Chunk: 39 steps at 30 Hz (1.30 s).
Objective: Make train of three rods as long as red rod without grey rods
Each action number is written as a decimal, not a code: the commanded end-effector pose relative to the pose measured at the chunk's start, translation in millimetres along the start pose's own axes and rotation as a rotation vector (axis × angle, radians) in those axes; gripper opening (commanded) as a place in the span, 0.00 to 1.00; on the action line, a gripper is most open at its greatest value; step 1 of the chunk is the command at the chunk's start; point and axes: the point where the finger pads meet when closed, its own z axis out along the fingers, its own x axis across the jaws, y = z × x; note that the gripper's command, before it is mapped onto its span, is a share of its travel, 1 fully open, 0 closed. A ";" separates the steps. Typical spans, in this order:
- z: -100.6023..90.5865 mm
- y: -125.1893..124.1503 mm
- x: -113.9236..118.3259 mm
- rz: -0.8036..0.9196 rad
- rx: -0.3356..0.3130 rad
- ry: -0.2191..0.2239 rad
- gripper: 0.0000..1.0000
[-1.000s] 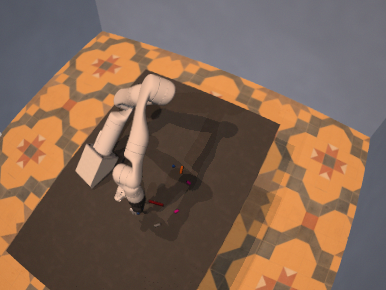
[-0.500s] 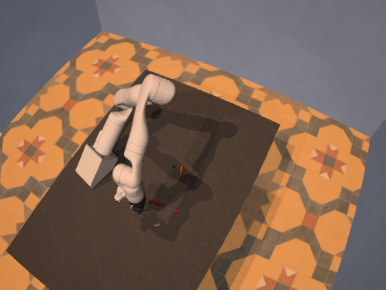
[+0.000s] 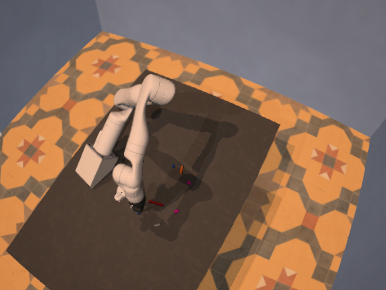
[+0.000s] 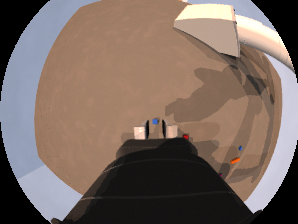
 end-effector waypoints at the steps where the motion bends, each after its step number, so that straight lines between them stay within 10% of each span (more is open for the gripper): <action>1: -0.8 0.1 -0.6 0.000 -0.001 -0.002 0.54; 39: 31.3 -0.1 -0.8 0.000 -0.001 -0.002 0.54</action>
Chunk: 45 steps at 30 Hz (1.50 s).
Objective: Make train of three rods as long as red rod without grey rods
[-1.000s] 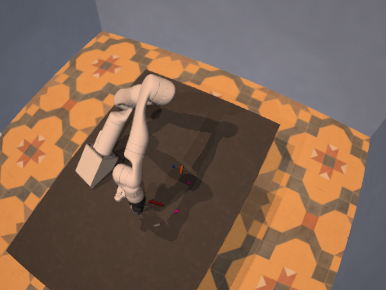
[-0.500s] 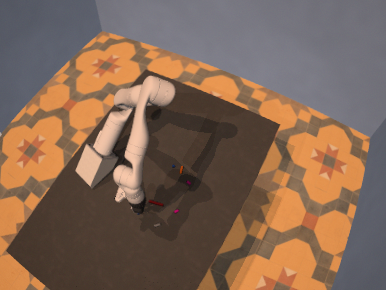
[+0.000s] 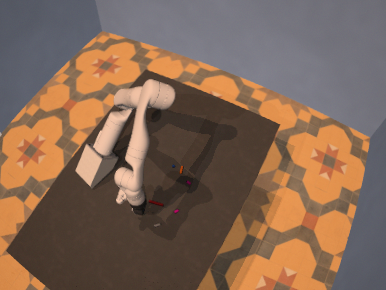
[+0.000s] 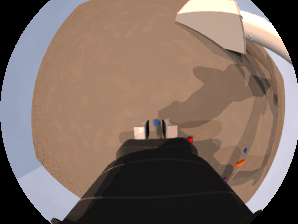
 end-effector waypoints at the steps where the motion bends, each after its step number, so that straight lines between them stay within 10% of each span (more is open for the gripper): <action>1: 4.9 -0.9 0.7 0.001 0.001 0.003 0.54; 45: 23.2 -1.1 0.7 0.001 0.001 0.003 0.54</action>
